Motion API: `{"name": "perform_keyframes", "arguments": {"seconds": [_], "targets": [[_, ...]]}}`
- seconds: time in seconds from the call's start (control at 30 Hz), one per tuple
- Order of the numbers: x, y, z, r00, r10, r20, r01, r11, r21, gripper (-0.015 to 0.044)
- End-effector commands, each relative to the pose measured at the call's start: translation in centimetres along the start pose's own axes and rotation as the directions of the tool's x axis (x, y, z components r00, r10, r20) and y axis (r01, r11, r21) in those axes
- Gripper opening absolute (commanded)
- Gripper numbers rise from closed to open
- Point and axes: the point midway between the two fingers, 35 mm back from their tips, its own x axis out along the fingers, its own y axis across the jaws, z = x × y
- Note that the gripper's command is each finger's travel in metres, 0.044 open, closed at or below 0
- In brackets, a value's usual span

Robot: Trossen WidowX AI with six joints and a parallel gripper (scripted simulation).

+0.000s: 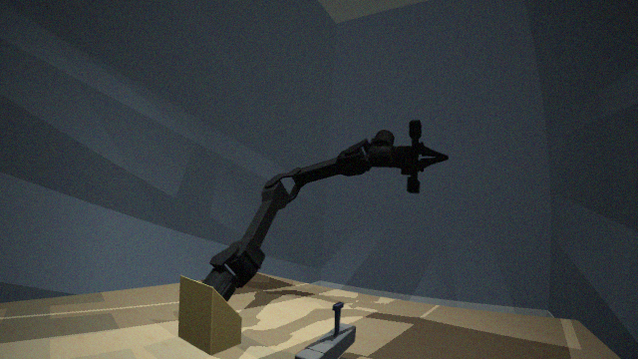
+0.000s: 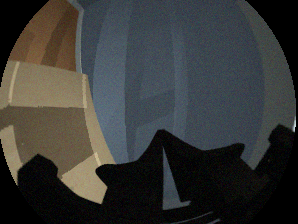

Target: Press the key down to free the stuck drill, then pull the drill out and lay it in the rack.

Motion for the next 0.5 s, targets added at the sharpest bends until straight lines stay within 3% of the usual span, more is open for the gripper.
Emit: {"name": "perform_keyframes", "arguments": {"seconds": [0.0, 0.2, 0.47], "targets": [[1.4, 3.8, -5.2, 0.979, 0.159, -0.129, -0.149, 0.985, 0.087, 0.0000], [1.1, 9.9, -12.8, 0.862, 0.411, -0.296, -0.331, 0.900, 0.285, 0.0000], [-3.3, 18.2, -21.2, 0.558, 0.733, -0.389, -0.401, 0.649, 0.647, 0.0000]]}}
